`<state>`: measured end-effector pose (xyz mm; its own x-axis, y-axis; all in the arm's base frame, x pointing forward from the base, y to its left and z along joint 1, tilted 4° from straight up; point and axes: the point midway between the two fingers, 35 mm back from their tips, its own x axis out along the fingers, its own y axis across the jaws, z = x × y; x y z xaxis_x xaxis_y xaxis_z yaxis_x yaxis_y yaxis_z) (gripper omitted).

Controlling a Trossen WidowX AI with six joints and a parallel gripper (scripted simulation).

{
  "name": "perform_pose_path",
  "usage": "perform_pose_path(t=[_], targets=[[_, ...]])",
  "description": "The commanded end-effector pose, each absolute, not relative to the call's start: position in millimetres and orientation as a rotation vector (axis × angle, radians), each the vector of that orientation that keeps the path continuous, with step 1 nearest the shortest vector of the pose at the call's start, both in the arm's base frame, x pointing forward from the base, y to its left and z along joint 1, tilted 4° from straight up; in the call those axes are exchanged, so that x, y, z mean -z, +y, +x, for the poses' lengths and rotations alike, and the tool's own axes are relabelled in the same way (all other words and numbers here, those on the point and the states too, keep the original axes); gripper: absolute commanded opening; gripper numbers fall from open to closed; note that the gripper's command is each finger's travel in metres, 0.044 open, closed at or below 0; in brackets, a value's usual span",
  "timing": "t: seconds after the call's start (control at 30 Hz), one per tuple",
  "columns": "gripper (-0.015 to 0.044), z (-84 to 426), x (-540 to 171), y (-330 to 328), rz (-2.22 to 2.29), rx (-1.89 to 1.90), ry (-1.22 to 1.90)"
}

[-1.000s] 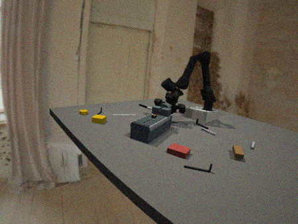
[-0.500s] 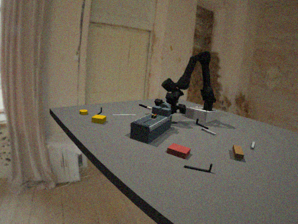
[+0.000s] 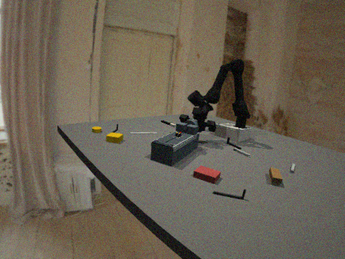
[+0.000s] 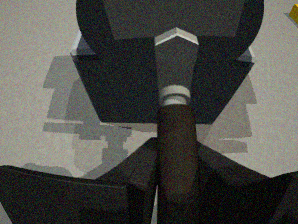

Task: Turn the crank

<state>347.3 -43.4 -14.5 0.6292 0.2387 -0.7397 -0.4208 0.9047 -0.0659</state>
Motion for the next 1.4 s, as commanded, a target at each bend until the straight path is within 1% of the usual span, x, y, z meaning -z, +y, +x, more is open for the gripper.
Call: perform_pose_path(t=[0.0,1.37], targets=[[0.0,343,16,-35,-0.233,-0.405,0.813],[0.0,335,-1,-14,-0.231,-0.406,0.813]])
